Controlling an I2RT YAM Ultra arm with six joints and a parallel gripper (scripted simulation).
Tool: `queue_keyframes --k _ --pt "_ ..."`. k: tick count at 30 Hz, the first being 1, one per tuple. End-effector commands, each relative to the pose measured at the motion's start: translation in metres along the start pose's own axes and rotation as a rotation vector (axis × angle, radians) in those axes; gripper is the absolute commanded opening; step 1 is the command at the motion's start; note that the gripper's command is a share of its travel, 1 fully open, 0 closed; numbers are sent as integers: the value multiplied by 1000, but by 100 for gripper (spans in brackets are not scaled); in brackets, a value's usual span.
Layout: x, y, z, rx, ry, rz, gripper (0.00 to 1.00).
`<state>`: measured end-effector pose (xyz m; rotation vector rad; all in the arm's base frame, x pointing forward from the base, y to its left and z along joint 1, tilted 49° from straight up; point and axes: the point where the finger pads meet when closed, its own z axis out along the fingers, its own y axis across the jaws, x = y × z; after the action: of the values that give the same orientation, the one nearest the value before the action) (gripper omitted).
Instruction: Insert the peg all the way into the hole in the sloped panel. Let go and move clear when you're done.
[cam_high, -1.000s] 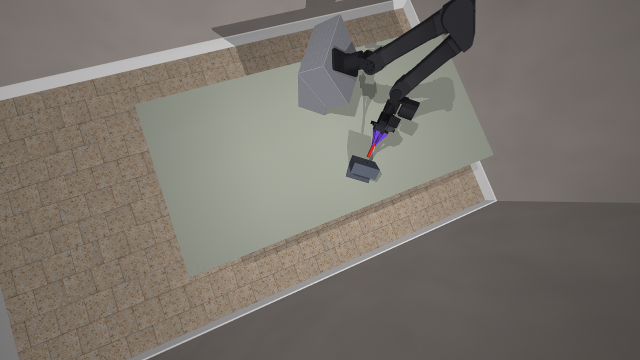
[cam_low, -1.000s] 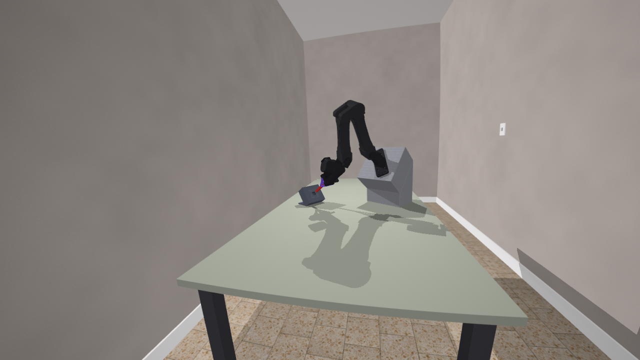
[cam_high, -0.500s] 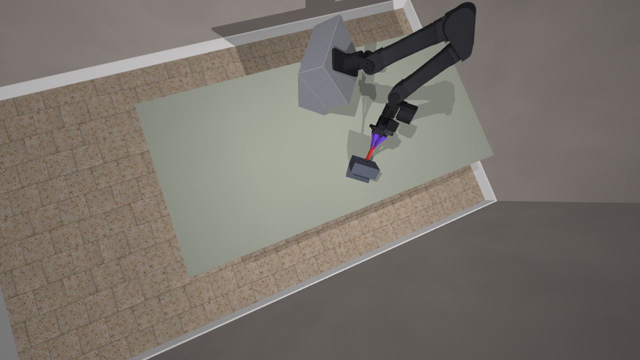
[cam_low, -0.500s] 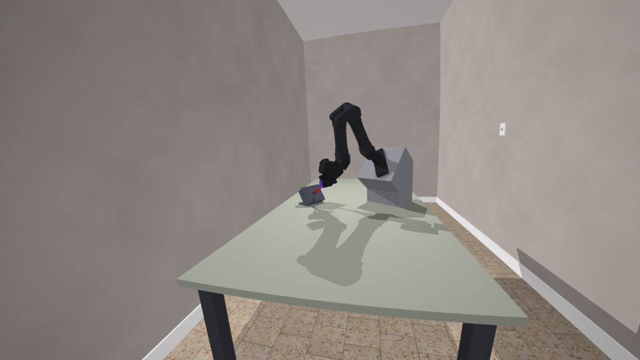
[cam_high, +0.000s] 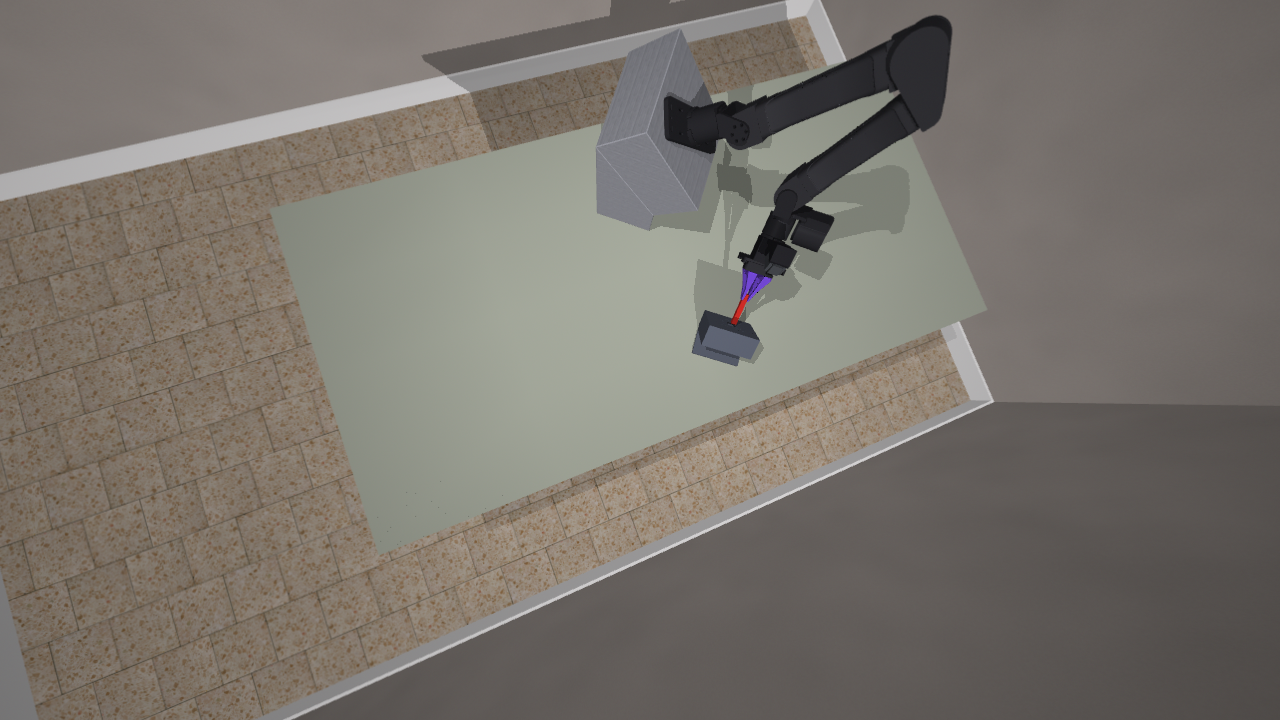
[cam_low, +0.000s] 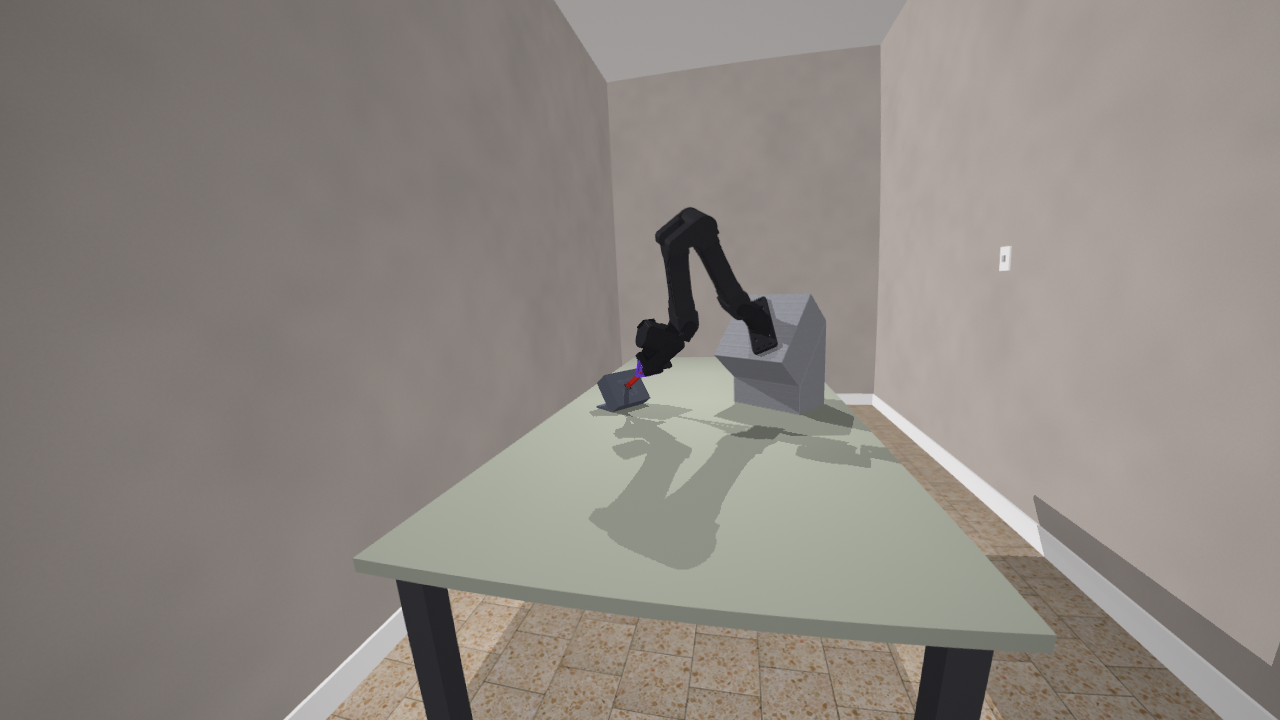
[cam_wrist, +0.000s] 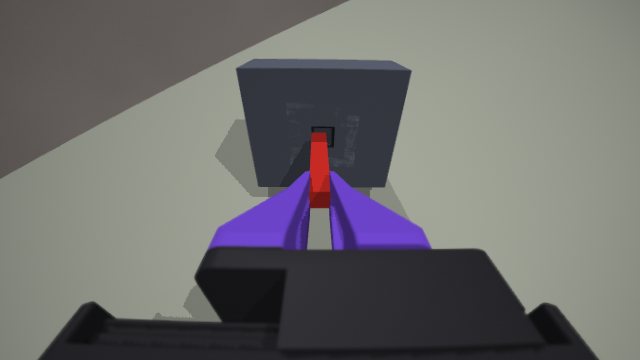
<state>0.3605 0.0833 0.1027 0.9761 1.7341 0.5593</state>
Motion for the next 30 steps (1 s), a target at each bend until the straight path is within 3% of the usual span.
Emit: queue_keyframes --k 1,17,30 --pt "-6 0 2 2 -19 4 0" --pt "-3 -8 -11 2 -18 4 0" --pt "-3 -12 -6 2 -18 4 0"
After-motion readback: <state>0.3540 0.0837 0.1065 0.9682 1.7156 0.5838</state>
